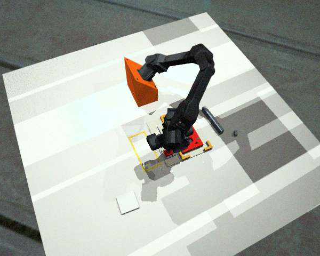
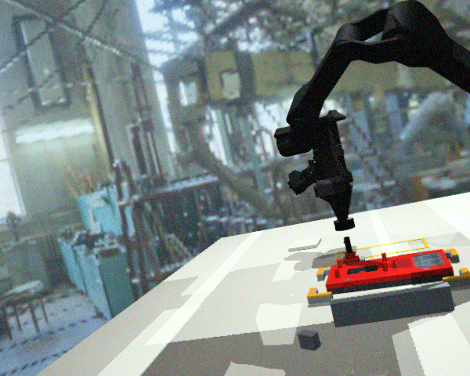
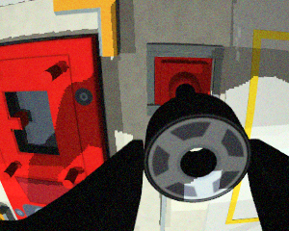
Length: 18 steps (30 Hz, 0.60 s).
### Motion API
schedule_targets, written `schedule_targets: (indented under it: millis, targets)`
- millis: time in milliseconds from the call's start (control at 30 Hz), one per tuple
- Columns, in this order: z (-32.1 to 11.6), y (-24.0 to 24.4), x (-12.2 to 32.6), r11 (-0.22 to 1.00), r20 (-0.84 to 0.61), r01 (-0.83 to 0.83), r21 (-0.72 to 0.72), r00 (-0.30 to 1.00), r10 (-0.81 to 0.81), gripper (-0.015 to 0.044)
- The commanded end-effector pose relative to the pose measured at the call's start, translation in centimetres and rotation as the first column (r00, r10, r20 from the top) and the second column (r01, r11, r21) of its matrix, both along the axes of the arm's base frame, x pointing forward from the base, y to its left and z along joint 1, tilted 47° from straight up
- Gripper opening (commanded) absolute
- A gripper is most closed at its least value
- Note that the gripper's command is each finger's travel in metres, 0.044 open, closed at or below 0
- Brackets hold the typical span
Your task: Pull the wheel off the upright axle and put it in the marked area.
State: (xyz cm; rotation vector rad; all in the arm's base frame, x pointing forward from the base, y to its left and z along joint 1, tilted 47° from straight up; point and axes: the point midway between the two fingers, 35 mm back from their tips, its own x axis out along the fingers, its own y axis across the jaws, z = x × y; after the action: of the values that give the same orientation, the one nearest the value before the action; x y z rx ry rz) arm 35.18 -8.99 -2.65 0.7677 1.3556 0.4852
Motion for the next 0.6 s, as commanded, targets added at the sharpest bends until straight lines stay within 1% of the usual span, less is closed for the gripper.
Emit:
schedule_targets:
  millis: [0,67,100,167,567]
  targets:
    - [1.2,-1.3,-0.3,1.000,0.011,-0.004,-0.011,1.000,0.004,0.0000]
    - [1.4,-1.6,-0.4,1.000,0.011,-0.004,-0.011,1.000,0.004,0.0000]
    - [0.7,-1.1,-0.3,1.000,0.002,0.005,-0.002,1.000,-0.005,0.0000]
    - [0.2,-1.6,-0.8,1.000,0.003,0.005,-0.005,1.000,-0.005,0.0000]
    - [-4.3,-5.8,-5.6,1.000,0.006,-0.001,-0.017,1.000,0.001,0.0000]
